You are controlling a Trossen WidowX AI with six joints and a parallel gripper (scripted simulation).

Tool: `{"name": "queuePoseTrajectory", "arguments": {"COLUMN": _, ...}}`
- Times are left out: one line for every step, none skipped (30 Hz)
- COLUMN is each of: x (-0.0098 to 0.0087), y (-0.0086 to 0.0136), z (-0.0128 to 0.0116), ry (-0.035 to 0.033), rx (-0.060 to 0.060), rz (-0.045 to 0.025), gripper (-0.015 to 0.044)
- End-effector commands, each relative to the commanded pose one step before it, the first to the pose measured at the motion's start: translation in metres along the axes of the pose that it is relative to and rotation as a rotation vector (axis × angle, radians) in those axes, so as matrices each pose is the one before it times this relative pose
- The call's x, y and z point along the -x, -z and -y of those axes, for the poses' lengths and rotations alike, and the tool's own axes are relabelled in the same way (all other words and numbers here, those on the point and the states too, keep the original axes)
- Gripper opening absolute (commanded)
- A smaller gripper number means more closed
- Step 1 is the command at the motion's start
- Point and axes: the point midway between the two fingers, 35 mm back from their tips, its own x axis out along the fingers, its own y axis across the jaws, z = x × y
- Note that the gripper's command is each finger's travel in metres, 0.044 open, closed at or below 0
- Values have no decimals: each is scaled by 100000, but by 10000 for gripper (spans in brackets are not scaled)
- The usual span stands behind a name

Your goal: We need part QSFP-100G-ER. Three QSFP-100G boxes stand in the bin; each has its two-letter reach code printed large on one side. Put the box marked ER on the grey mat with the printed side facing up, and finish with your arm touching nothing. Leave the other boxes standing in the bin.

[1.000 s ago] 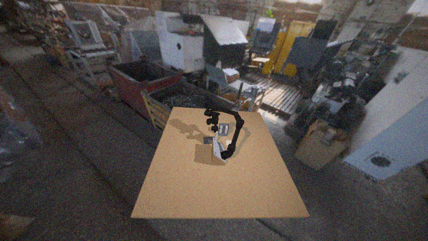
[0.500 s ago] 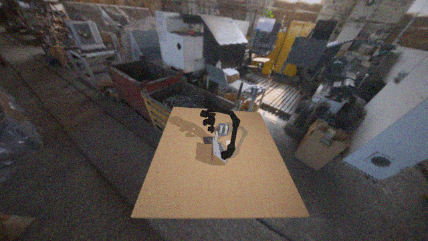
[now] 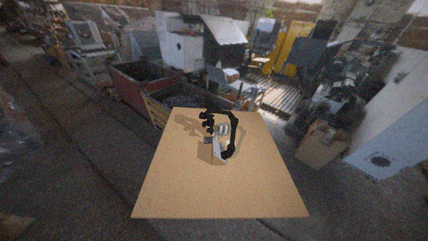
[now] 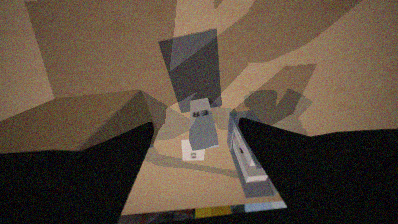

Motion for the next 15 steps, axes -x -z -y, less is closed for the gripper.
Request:
{"name": "queuePoseTrajectory", "arguments": {"x": -851, "y": -137, "z": 83, "ry": -1296, "rx": -202, "rz": -2527, "gripper": 440}}
{"name": "queuePoseTrajectory", "arguments": {"x": -126, "y": -35, "z": 4, "ry": -212, "rx": 6, "rz": -341, "gripper": 440}}
{"name": "queuePoseTrajectory", "arguments": {"x": -76, "y": -21, "z": 3, "ry": -127, "rx": 4, "rz": -204, "gripper": 440}}
{"name": "queuePoseTrajectory", "arguments": {"x": -25, "y": -7, "z": 1, "ry": -42, "rx": 1, "rz": -68, "gripper": 440}}
{"name": "queuePoseTrajectory", "arguments": {"x": -24, "y": 9, "z": 7, "ry": 13, "rx": 71, "rz": -43, "gripper": 440}}
{"name": "queuePoseTrajectory", "arguments": {"x": -73, "y": 28, "z": 20, "ry": 39, "rx": 213, "rz": -130, "gripper": 440}}
{"name": "queuePoseTrajectory", "arguments": {"x": -122, "y": 47, "z": 33, "ry": 65, "rx": 356, "rz": -217, "gripper": 440}}
{"name": "queuePoseTrajectory", "arguments": {"x": -148, "y": 57, "z": 39, "ry": 77, "rx": 434, "rz": -264, "gripper": 440}}
{"name": "queuePoseTrajectory", "arguments": {"x": -148, "y": 57, "z": 38, "ry": 76, "rx": 435, "rz": -264, "gripper": 440}}
{"name": "queuePoseTrajectory", "arguments": {"x": -148, "y": 57, "z": 36, "ry": 74, "rx": 436, "rz": -265, "gripper": 440}}
{"name": "queuePoseTrajectory", "arguments": {"x": -148, "y": 57, "z": 35, "ry": 72, "rx": 437, "rz": -265, "gripper": 440}}
{"name": "queuePoseTrajectory", "arguments": {"x": -148, "y": 57, "z": 34, "ry": 71, "rx": 439, "rz": -265, "gripper": 440}}
{"name": "queuePoseTrajectory", "arguments": {"x": -149, "y": 58, "z": 33, "ry": 69, "rx": 440, "rz": -266, "gripper": 440}}
{"name": "queuePoseTrajectory", "arguments": {"x": -149, "y": 58, "z": 31, "ry": 68, "rx": 441, "rz": -266, "gripper": 440}}
{"name": "queuePoseTrajectory", "arguments": {"x": -149, "y": 58, "z": 30, "ry": 66, "rx": 442, "rz": -266, "gripper": 440}}
